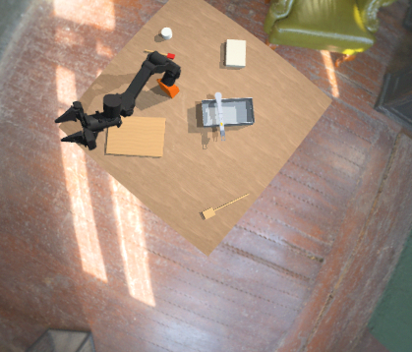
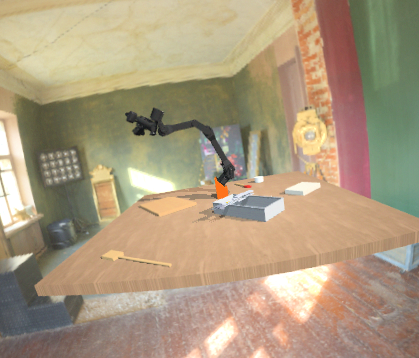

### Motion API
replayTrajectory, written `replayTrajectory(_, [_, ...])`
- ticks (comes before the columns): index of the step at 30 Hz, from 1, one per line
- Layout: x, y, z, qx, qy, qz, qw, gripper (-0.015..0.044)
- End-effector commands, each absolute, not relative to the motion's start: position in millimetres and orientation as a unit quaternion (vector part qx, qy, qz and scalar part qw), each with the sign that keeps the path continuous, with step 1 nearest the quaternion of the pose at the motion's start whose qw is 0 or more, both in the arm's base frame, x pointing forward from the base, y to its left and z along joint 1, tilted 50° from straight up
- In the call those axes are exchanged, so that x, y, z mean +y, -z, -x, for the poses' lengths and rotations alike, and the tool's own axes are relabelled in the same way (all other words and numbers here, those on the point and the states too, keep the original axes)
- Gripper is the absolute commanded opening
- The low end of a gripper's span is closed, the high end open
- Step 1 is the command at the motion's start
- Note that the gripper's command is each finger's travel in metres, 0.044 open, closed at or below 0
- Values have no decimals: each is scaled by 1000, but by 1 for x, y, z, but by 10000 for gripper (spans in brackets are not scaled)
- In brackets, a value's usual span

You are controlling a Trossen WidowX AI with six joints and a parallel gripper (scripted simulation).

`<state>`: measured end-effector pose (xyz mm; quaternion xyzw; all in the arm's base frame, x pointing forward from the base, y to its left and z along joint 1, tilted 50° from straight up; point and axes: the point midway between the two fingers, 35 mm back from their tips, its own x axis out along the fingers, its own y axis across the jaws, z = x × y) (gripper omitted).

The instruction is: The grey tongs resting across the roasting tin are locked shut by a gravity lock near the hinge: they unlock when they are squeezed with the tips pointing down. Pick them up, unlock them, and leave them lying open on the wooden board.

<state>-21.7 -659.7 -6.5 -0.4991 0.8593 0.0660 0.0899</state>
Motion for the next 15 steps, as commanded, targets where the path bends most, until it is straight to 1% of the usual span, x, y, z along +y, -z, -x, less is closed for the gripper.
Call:
replayTrajectory(1, [-660,7,19,858,-64,501,94,374])
replayTrajectory(3, [-660,7,5,850,-60,512,108,321])
replayTrajectory(5, [-659,7,-18,837,-45,529,135,269])
replayTrajectory(6, [-657,5,-37,828,-41,540,144,260])
replayTrajectory(9, [-651,7,-79,805,-14,558,201,260])
replayTrajectory(12, [-643,7,-102,794,-16,566,220,260])
replayTrajectory(15, [-633,9,-139,769,0,576,277,260])
